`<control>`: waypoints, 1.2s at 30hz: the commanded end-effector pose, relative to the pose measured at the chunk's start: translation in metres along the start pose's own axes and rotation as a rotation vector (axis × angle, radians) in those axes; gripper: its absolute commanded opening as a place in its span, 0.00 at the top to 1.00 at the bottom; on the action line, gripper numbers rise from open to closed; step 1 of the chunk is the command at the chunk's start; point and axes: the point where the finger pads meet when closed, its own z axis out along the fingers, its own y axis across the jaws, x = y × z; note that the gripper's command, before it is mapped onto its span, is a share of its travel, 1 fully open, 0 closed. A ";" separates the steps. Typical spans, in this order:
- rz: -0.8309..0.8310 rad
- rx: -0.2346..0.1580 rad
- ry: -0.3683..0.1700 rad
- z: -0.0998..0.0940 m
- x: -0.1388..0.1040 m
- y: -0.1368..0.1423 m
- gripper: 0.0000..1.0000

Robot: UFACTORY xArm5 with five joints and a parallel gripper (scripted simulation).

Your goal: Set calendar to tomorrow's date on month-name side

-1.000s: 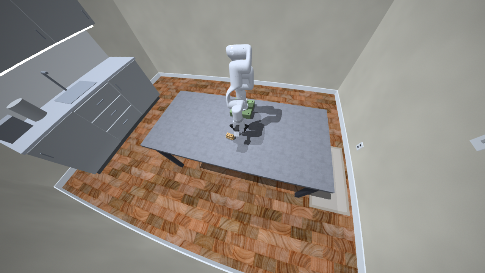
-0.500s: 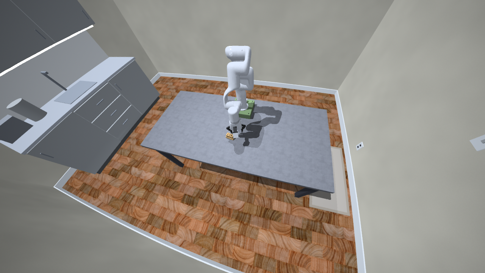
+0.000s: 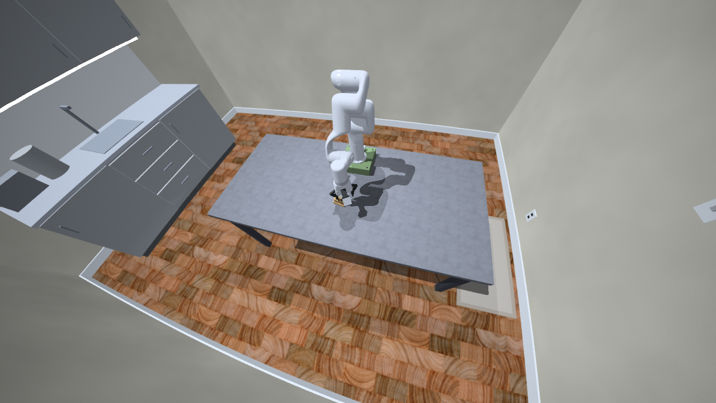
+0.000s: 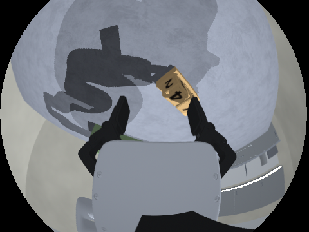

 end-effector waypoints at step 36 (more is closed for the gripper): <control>-0.583 -0.001 0.001 -0.001 0.009 0.083 0.00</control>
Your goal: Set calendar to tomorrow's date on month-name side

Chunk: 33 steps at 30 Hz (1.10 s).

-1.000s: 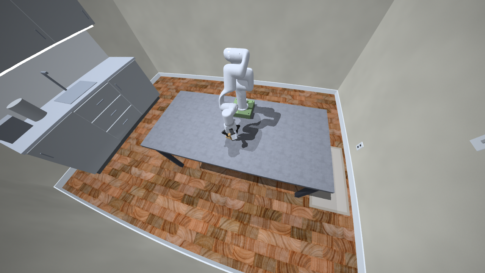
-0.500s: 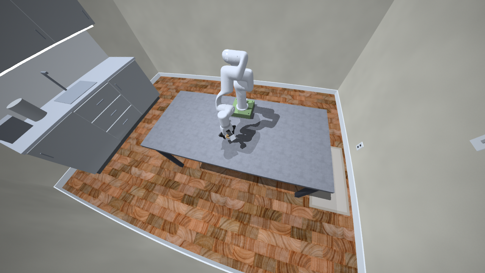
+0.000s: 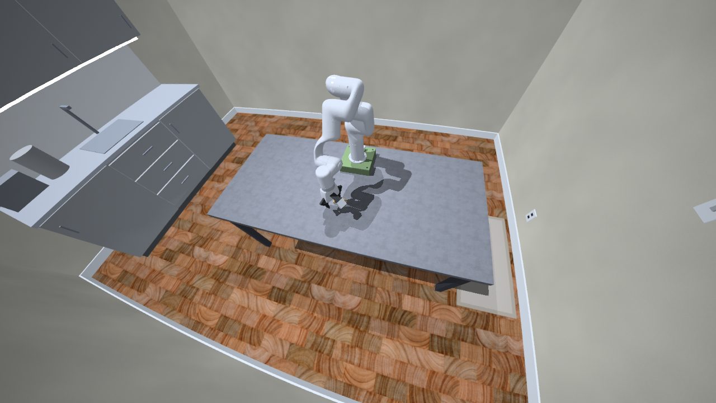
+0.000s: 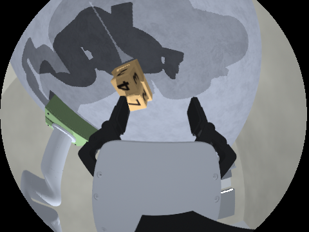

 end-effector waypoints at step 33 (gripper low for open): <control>-0.489 -0.002 0.000 -0.001 -0.030 0.077 0.00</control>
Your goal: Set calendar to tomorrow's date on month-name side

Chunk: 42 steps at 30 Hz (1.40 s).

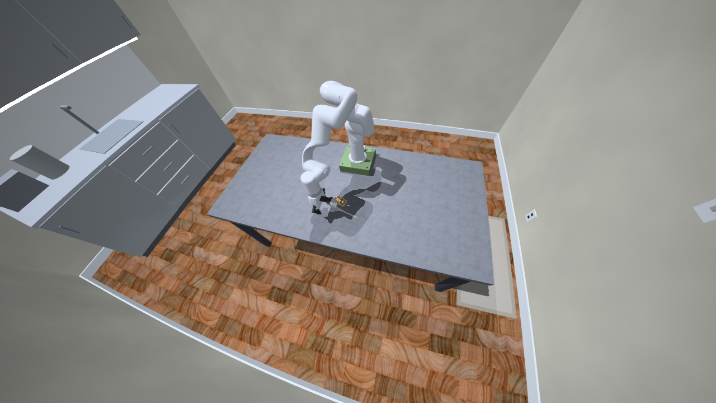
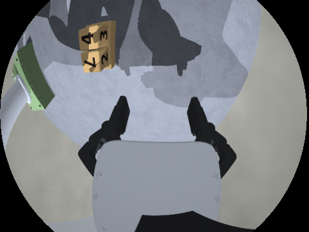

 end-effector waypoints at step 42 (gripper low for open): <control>-0.014 0.002 0.000 0.036 -0.004 0.005 0.00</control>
